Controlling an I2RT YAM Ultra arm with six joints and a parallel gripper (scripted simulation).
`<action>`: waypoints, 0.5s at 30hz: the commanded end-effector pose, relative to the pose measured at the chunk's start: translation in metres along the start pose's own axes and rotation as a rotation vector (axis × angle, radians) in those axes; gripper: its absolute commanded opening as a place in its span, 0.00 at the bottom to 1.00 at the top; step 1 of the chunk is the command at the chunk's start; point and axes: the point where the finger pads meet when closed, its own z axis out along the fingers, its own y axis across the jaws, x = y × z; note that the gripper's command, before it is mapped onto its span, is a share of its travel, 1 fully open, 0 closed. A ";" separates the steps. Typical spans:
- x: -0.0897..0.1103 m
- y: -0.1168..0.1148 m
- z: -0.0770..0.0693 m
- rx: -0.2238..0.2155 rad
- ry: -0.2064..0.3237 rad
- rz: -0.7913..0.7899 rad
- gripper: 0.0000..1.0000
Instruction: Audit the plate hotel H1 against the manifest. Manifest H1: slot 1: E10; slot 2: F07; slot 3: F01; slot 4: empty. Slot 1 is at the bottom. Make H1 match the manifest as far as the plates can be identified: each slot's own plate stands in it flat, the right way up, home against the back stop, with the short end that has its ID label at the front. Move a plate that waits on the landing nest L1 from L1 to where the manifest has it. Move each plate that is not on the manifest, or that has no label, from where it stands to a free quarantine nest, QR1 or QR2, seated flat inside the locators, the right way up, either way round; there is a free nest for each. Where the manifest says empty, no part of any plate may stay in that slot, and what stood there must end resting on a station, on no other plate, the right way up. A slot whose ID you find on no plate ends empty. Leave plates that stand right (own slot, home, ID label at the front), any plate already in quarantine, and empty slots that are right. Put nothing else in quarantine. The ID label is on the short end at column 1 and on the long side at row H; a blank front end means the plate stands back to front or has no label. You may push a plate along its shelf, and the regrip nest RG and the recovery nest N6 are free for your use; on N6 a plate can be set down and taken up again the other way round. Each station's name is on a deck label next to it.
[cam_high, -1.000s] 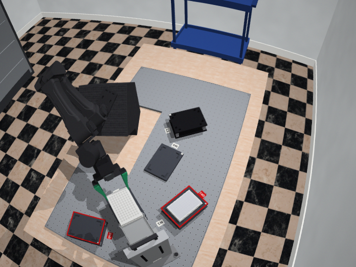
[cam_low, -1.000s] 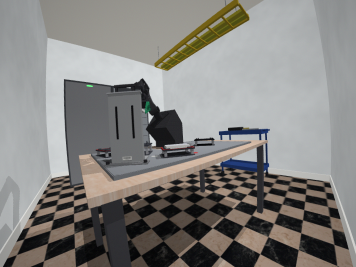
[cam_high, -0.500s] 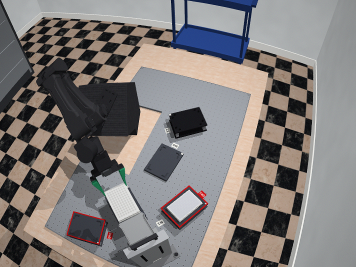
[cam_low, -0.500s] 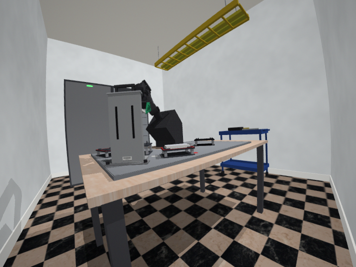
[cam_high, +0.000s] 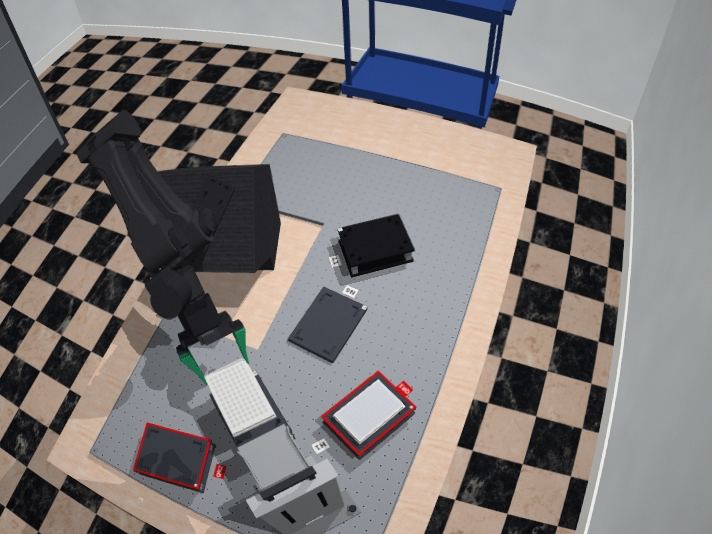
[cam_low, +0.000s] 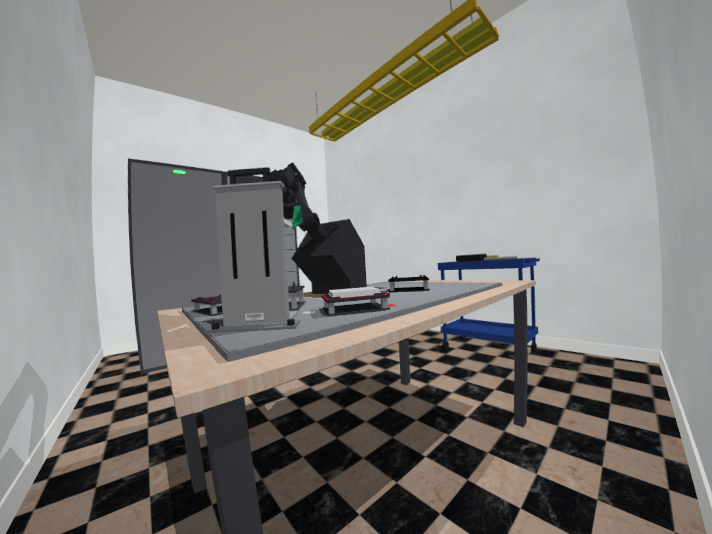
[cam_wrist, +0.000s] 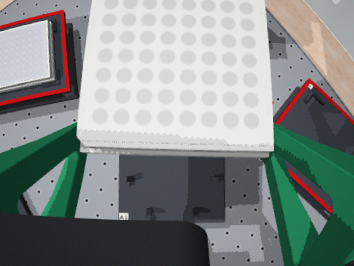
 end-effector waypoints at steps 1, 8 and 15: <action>-0.001 0.000 -0.008 -0.007 -0.028 -0.001 0.87; -0.016 -0.004 -0.013 0.002 -0.077 0.004 0.87; -0.001 -0.003 -0.017 -0.001 -0.045 -0.001 0.87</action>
